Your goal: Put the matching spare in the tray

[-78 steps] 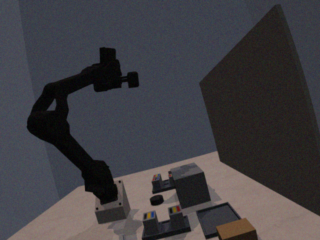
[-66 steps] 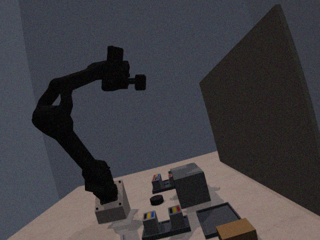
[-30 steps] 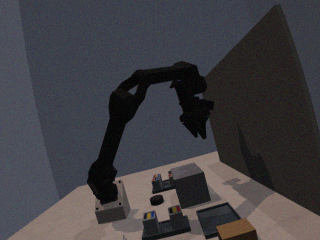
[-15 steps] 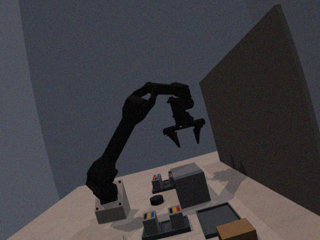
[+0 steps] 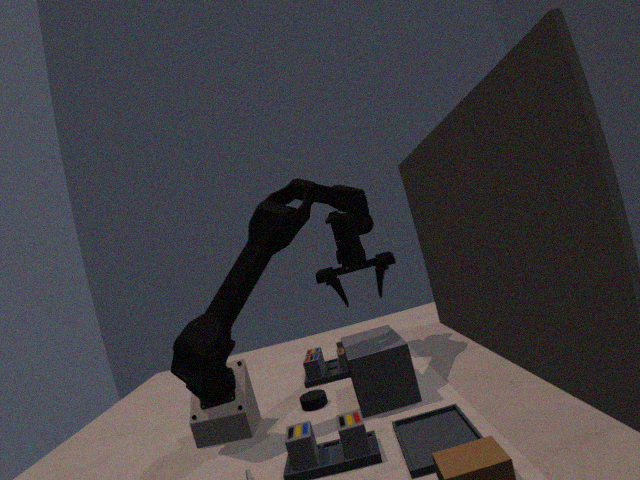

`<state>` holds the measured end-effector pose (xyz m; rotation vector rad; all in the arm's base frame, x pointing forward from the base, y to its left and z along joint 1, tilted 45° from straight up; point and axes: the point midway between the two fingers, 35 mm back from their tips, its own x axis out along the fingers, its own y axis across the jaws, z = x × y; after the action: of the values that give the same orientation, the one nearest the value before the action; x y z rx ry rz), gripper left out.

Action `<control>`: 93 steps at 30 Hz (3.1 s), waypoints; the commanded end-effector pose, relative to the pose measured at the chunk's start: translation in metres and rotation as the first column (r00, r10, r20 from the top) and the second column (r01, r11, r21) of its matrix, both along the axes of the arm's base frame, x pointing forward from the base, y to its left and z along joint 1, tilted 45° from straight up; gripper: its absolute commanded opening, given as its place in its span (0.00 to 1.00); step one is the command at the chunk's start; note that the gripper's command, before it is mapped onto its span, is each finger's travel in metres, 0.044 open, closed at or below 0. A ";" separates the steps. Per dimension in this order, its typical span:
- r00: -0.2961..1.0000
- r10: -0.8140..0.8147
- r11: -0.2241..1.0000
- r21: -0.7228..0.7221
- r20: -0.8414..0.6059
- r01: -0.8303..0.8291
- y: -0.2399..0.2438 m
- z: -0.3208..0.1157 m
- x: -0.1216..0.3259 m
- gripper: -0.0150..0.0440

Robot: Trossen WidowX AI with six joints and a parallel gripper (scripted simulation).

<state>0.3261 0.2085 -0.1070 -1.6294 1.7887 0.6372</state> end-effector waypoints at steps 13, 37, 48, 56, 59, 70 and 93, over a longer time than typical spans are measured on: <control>1.000 0.002 1.000 -0.007 -0.007 -0.002 -0.029 -0.026 -0.001 0.76; 1.000 0.003 1.000 -0.008 -0.006 -0.003 -0.056 -0.056 0.000 0.76; 1.000 0.002 1.000 -0.009 -0.006 -0.002 -0.069 -0.068 -0.002 0.76; 1.000 0.002 1.000 -0.010 -0.006 -0.002 -0.079 -0.077 -0.003 0.76; 1.000 0.002 1.000 -0.011 -0.006 -0.002 -0.082 -0.080 -0.004 0.76; 1.000 -0.002 1.000 -0.008 -0.004 0.002 -0.082 -0.080 -0.004 0.53; 1.000 -0.001 1.000 -0.007 -0.005 0.001 -0.065 -0.065 -0.001 0.25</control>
<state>0.3211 0.1285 -0.1814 -1.6345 1.8200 0.6364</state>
